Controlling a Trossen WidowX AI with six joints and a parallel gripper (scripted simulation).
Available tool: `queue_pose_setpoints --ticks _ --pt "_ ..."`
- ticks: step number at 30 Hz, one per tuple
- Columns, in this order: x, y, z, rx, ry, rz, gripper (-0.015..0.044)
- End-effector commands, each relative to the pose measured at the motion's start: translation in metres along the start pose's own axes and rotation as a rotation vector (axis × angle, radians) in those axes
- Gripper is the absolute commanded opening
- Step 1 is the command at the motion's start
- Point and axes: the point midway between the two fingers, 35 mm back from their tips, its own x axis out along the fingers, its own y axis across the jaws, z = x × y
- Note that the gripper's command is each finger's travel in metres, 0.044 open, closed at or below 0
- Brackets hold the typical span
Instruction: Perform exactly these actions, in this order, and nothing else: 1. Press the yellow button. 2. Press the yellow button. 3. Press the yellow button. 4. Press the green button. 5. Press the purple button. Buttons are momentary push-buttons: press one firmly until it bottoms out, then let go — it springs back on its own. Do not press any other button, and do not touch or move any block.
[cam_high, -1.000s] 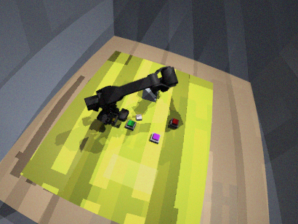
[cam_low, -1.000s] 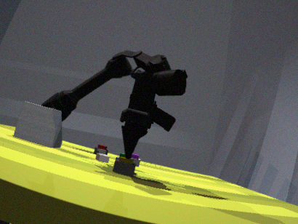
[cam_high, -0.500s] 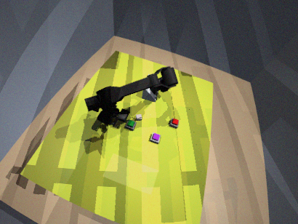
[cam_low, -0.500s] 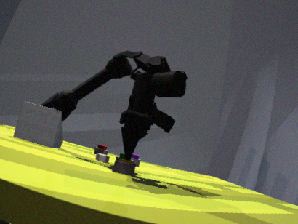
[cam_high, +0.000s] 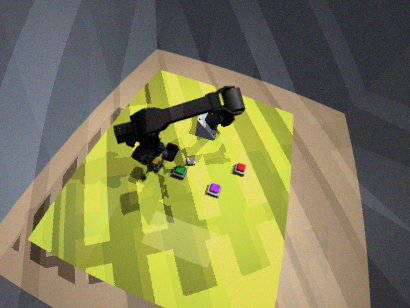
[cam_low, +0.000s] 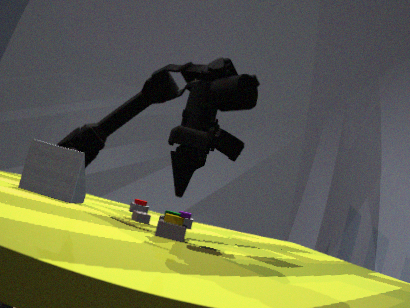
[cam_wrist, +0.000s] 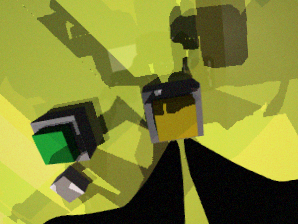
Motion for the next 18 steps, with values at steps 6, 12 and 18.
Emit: queue_pose_setpoints --ticks 6,12,18 --pt "-0.054 -0.001 0.0 -0.006 -0.007 -0.011 0.002" --pt "-0.056 0.063 0.0 -0.005 -0.006 -0.009 0.002" --pt "-0.052 0.11 -0.009 -0.005 -0.005 -0.004 0.002"
